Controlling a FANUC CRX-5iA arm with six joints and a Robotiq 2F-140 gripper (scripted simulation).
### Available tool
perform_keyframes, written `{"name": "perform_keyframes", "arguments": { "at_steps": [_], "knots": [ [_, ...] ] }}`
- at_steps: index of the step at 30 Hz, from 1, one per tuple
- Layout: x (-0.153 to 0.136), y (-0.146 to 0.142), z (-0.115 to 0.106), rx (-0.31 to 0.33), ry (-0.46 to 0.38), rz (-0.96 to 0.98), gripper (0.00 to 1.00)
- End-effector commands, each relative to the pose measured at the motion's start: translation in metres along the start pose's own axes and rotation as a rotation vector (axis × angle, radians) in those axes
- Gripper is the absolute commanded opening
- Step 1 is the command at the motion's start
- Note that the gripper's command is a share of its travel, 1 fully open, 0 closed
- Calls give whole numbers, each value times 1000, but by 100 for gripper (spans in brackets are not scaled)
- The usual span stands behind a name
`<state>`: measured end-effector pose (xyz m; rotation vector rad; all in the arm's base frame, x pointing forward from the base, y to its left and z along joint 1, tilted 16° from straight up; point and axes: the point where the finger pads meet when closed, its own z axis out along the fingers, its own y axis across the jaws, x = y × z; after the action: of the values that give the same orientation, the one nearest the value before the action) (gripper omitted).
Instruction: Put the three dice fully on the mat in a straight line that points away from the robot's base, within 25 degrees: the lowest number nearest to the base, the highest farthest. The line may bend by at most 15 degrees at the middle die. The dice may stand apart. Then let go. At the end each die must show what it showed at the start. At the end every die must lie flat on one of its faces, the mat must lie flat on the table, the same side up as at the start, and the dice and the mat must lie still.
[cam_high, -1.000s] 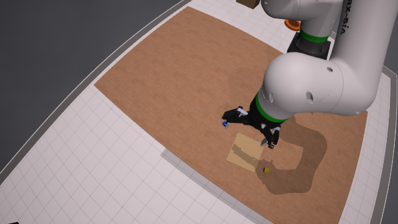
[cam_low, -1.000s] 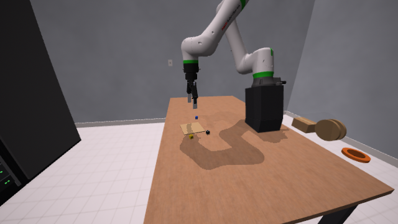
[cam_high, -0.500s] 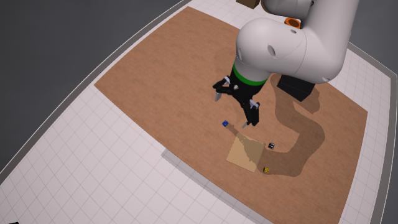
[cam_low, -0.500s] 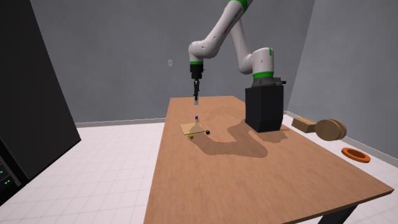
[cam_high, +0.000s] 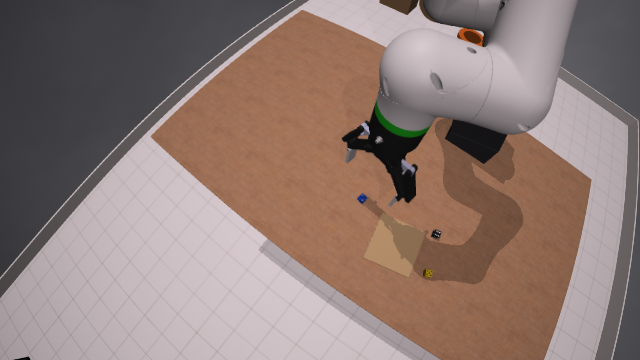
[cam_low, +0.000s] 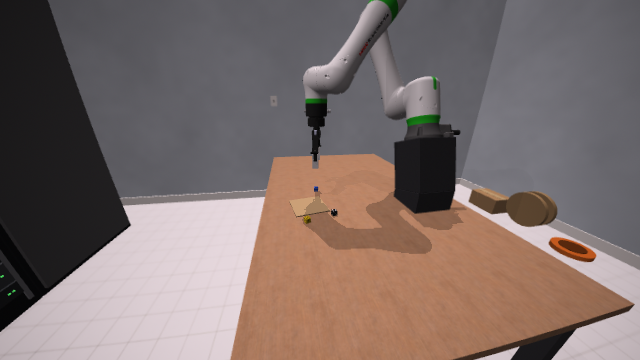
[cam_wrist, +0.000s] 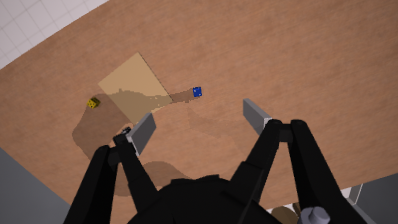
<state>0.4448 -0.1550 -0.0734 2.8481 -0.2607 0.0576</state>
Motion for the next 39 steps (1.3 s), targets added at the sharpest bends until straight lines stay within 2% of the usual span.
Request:
{"name": "perform_keyframes", "arguments": {
  "at_steps": [1,10,13,15,28,31,33,39],
  "knots": [
    [0,0,0,0,0,37,100],
    [1,0,4,-1,1,353,100],
    [1,0,4,-1,1,359,100],
    [1,0,6,-1,1,494,100],
    [1,1,10,-1,1,909,100],
    [1,1,10,-1,1,911,100],
    [1,1,12,-1,2,1051,100],
    [1,1,14,-1,2,1237,100]
  ]
}}
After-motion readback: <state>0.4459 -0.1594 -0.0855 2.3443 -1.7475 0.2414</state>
